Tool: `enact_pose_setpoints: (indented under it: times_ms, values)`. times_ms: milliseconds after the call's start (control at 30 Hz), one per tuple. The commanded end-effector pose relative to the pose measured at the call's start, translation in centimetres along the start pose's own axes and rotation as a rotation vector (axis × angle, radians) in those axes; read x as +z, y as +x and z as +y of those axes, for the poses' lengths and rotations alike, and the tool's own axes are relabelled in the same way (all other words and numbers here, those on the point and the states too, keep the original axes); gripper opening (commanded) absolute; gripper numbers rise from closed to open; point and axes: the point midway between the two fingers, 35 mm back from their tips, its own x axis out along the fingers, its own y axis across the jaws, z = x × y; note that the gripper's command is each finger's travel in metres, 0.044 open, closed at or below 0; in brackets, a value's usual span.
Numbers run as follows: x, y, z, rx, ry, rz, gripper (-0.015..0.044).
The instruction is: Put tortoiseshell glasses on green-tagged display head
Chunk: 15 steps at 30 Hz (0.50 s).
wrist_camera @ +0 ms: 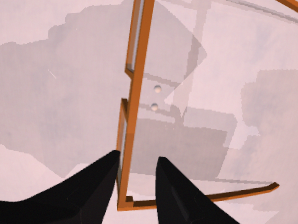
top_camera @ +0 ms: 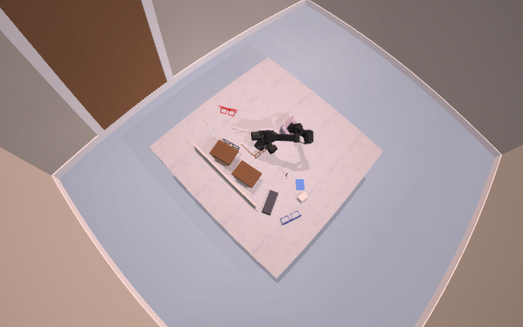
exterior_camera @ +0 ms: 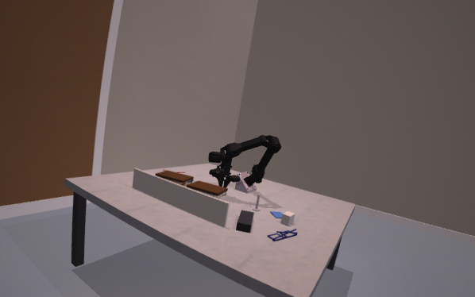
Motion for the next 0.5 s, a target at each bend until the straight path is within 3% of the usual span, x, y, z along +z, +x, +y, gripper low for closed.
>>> enact_pose_setpoints:
  times_ms: [0,100,267,367,467]
  values:
    - [0.1,-2.2,0.2,-0.004,-0.003,-0.002,0.0107]
    - [0.0,-4.6,0.9,-0.004,-0.003,-0.002,0.0107]
    - [0.0,-4.6,0.9,-0.004,-0.003,-0.002,0.0107]
    - [0.2,-3.9,0.6,0.0,0.004,-0.006,0.0186]
    - [0.2,-3.9,0.6,0.0,0.004,-0.006,0.02]
